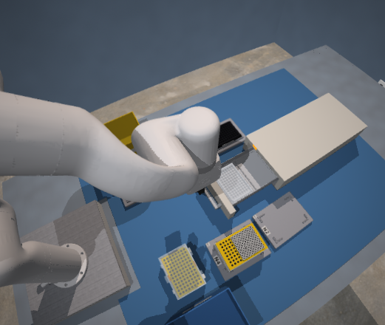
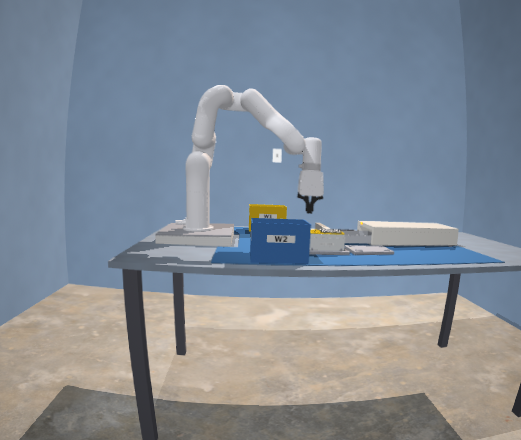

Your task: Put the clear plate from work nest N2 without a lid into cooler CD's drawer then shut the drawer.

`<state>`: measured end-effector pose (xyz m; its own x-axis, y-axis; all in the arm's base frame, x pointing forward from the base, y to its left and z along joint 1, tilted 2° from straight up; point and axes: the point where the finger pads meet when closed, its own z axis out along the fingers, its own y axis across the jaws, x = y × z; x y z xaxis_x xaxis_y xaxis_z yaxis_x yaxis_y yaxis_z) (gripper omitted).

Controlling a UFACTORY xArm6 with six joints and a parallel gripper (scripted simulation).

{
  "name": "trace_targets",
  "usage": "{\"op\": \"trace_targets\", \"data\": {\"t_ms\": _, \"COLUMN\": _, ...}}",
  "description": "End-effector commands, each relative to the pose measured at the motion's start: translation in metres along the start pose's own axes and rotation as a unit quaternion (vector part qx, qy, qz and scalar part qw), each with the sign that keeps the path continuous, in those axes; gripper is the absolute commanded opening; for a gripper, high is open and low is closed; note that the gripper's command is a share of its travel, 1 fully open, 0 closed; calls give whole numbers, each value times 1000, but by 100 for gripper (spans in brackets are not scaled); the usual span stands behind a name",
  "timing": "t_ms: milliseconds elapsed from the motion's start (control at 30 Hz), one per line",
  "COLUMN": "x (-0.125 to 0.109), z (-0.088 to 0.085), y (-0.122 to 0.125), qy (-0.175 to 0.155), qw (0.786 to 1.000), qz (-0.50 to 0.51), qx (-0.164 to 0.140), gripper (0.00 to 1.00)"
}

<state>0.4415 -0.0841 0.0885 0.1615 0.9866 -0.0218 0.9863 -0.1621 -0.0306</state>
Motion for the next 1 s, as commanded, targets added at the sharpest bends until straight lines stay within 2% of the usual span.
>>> {"op": "trace_targets", "data": {"t_ms": 0, "x": 0, "z": -1, "y": -12, "qy": 0, "qw": 1000, "qz": 0, "qx": -6, "gripper": 0}}
{"op": "trace_targets", "data": {"t_ms": 200, "x": 0, "z": -1, "y": -13, "qy": 0, "qw": 1000, "qz": 0, "qx": -6, "gripper": 0}}
{"op": "trace_targets", "data": {"t_ms": 967, "x": 0, "z": 34, "y": -12, "qy": 0, "qw": 1000, "qz": 0, "qx": -6, "gripper": 0}}
